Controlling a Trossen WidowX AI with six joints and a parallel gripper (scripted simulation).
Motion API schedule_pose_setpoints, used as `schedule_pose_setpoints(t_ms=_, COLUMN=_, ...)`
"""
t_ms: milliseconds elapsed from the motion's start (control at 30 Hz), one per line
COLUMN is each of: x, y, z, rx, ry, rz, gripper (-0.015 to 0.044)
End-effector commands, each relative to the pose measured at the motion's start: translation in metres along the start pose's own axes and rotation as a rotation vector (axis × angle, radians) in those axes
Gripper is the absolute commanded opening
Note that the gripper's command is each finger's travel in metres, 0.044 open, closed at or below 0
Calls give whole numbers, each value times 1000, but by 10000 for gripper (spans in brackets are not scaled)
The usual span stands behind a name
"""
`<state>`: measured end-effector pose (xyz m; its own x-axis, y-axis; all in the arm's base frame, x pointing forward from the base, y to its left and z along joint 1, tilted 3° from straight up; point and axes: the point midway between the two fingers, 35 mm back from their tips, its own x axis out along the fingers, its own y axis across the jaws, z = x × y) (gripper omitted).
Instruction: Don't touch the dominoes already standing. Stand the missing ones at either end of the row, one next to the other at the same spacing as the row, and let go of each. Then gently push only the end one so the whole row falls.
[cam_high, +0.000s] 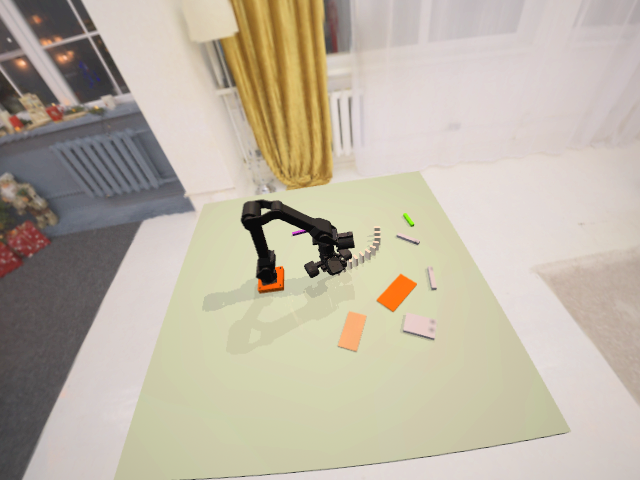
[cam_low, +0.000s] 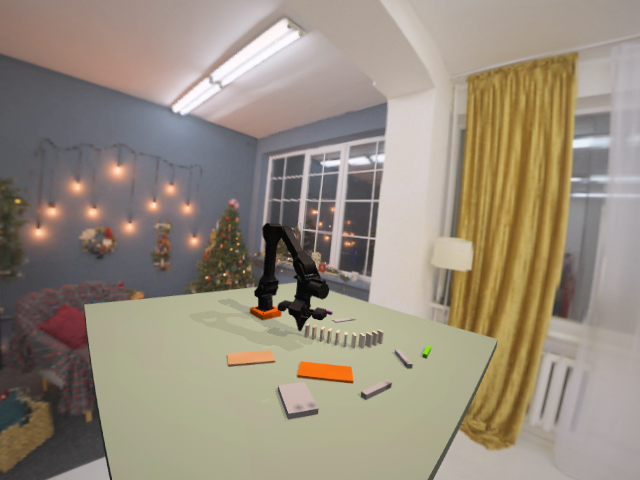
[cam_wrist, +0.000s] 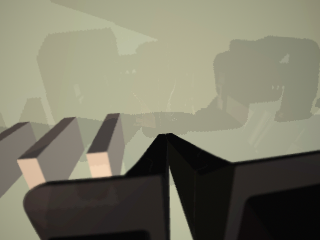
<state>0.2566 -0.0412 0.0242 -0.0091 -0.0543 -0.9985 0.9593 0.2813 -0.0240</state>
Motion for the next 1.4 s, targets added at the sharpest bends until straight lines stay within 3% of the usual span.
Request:
schedule_pose_setpoints(t_ms=0, x=-3, y=10, z=3, rx=4, ry=-8, rz=12, gripper=0)
schedule_pose_setpoints(t_ms=467, x=-3, y=24, z=2, rx=-2, ry=-2, rz=6, gripper=0)
schedule_pose_setpoints(t_ms=733, x=-63, y=49, z=3, rx=4, ry=-8, rz=15, gripper=0)
schedule_pose_setpoints(t_ms=1367, x=-63, y=49, z=3, rx=4, ry=-8, rz=15, gripper=0)
